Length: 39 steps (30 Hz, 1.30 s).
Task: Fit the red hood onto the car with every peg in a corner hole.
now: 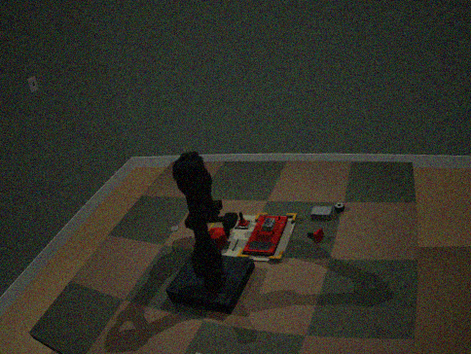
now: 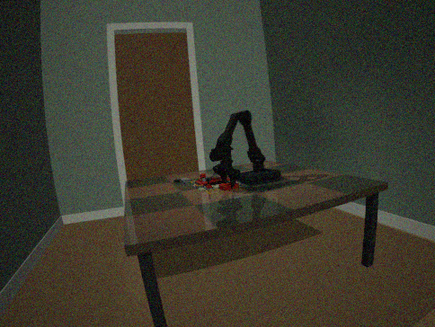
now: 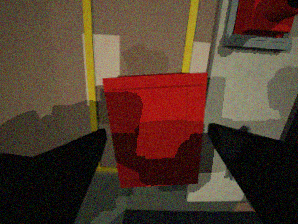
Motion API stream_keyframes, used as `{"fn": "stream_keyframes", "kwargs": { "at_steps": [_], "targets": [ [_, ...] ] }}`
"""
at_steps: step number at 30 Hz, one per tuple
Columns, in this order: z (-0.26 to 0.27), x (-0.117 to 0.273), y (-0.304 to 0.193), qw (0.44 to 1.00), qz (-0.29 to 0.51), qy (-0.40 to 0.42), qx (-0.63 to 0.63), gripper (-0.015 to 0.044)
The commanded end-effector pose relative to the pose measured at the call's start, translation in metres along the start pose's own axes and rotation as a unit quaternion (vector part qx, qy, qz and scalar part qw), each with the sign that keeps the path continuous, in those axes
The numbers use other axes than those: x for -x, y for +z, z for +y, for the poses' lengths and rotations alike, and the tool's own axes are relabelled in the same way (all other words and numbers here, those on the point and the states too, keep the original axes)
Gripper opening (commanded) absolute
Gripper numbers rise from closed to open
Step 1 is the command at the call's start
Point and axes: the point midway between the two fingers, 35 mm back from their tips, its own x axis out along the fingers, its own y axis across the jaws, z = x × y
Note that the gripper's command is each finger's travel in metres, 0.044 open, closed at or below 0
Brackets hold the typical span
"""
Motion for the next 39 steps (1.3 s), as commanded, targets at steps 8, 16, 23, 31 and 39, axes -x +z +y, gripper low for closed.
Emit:
{"fn": "stream_keyframes", "kwargs": {
  "at_steps": [8,16,23,31,39],
  "targets": [
    [0.0,0.0,0.0,1.0,0.0,0.0,0.0,0.0335],
    [0.0,0.0,0.0,1.0,0.0,0.0,0.0,0.0242],
    [0.0,0.006,0.0,1.0,0.0,0.0,0.0,0.0058],
    [0.0,0.021,0.0,1.0,0.0,0.0,0.0,0.0],
    [0.0,0.042,0.0,1.0,0.0,0.0,0.0,0.0]
  ]
}}
